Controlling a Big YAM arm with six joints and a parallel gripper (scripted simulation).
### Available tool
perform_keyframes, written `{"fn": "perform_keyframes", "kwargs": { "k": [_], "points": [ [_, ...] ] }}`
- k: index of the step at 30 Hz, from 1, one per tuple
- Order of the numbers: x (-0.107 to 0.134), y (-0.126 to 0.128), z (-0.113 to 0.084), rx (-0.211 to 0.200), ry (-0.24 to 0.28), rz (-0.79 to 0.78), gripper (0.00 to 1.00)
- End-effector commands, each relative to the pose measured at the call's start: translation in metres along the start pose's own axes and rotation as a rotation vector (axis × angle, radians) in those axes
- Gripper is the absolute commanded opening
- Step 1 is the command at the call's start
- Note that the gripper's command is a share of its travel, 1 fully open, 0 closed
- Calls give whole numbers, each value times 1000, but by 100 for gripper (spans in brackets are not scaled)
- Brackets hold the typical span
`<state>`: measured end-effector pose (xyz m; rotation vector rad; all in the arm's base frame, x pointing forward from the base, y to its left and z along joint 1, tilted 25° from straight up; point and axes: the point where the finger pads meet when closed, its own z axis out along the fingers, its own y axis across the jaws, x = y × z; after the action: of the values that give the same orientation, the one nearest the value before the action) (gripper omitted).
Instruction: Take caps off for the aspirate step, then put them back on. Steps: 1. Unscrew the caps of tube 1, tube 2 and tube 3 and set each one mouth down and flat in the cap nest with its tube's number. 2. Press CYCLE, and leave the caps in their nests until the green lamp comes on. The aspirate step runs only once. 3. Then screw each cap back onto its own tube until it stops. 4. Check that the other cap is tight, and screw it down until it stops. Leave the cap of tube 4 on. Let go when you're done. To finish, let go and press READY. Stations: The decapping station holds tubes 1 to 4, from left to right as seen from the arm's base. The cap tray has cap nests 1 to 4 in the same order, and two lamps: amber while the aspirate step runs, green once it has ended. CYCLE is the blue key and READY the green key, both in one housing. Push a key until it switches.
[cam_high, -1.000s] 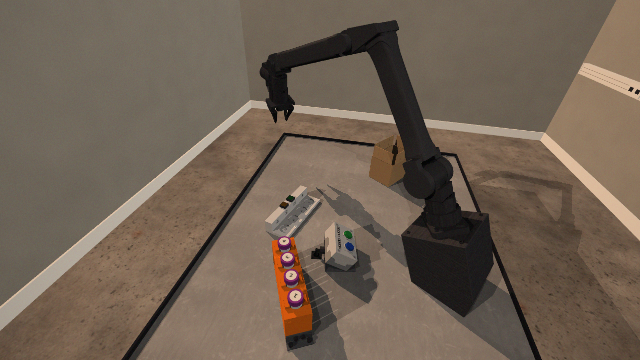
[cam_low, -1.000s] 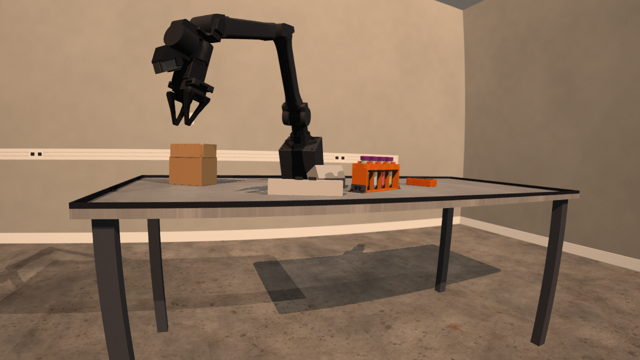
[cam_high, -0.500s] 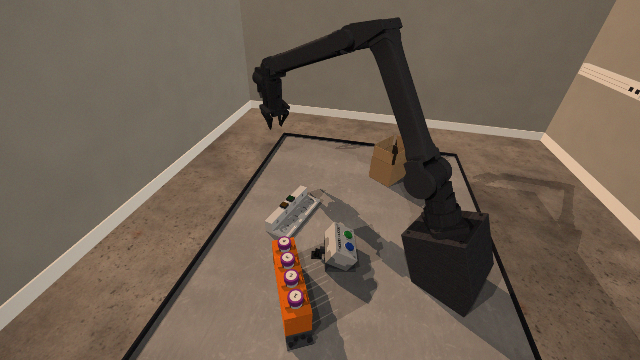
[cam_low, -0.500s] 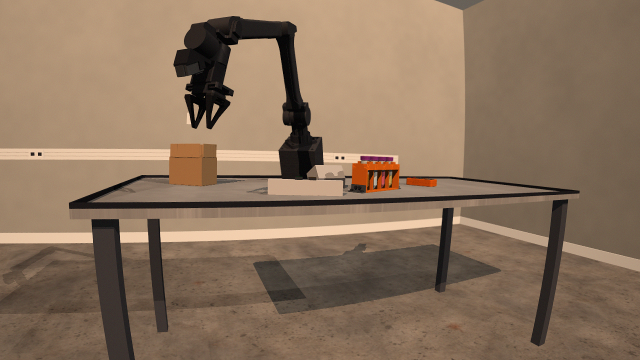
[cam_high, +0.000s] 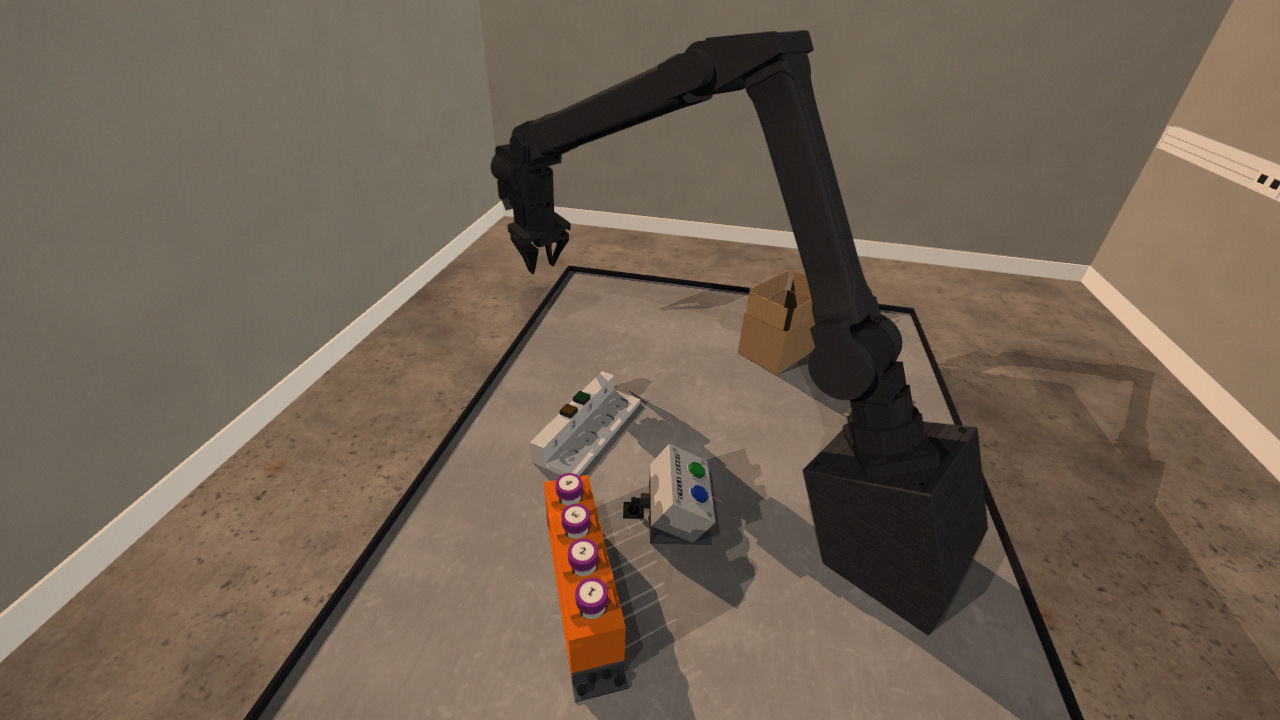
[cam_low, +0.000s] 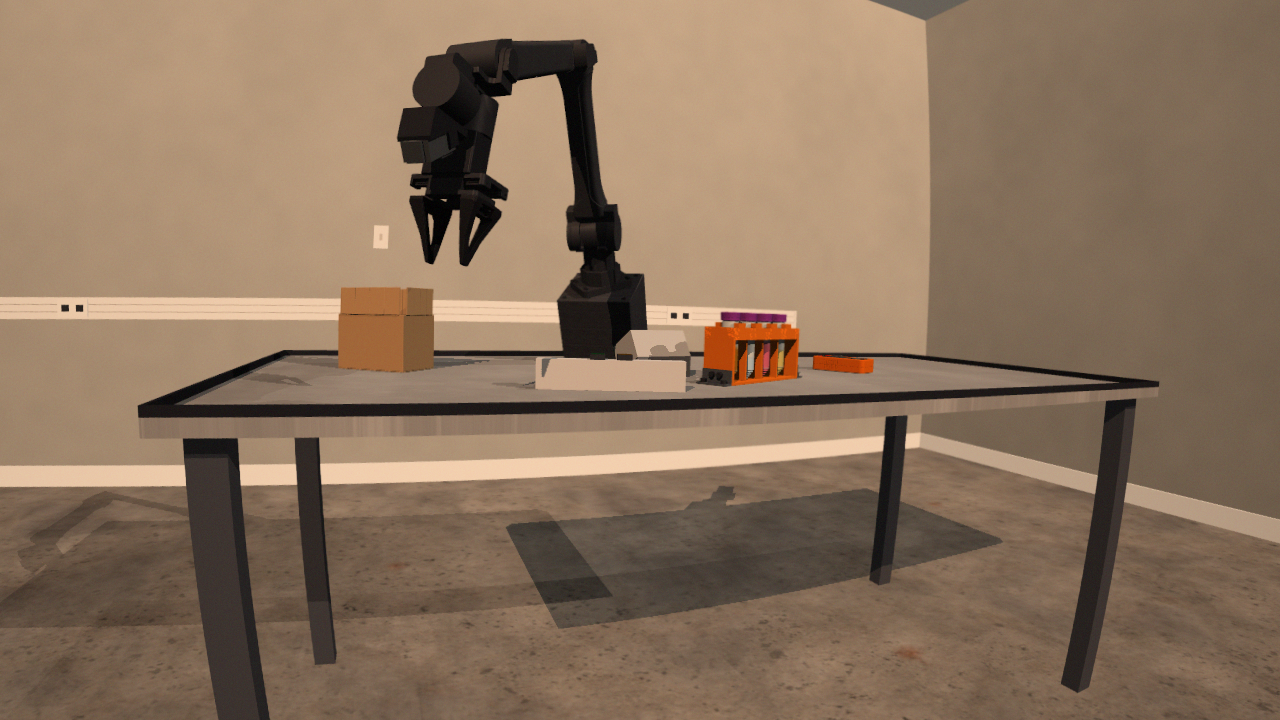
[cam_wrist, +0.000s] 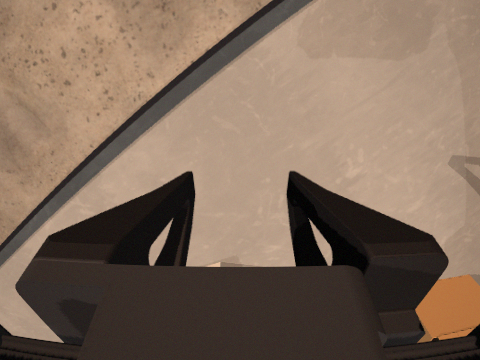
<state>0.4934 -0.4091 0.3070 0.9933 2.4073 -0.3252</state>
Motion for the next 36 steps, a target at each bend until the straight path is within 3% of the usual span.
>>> {"fn": "perform_keyframes", "kwargs": {
  "k": [1,8,12,18,19,21,22,24,30,34,36],
  "points": [
    [-1,15,-30,-12,-40,-88,49],
    [10,36,-30,-16,-53,-64,49],
    [29,51,-31,-33,-14,-218,49],
    [44,73,-32,-32,-33,-193,49],
    [47,77,-32,-36,-29,-247,49],
    [47,77,-32,-36,-29,-247,49],
    [39,82,-41,-45,-52,-276,49],
    [62,87,-33,-50,-2,-348,49],
    [80,106,-34,-49,-16,-323,49],
    [98,118,-36,-66,5,-478,49],
    [104,124,-36,-64,-2,-476,49]
  ]
}}
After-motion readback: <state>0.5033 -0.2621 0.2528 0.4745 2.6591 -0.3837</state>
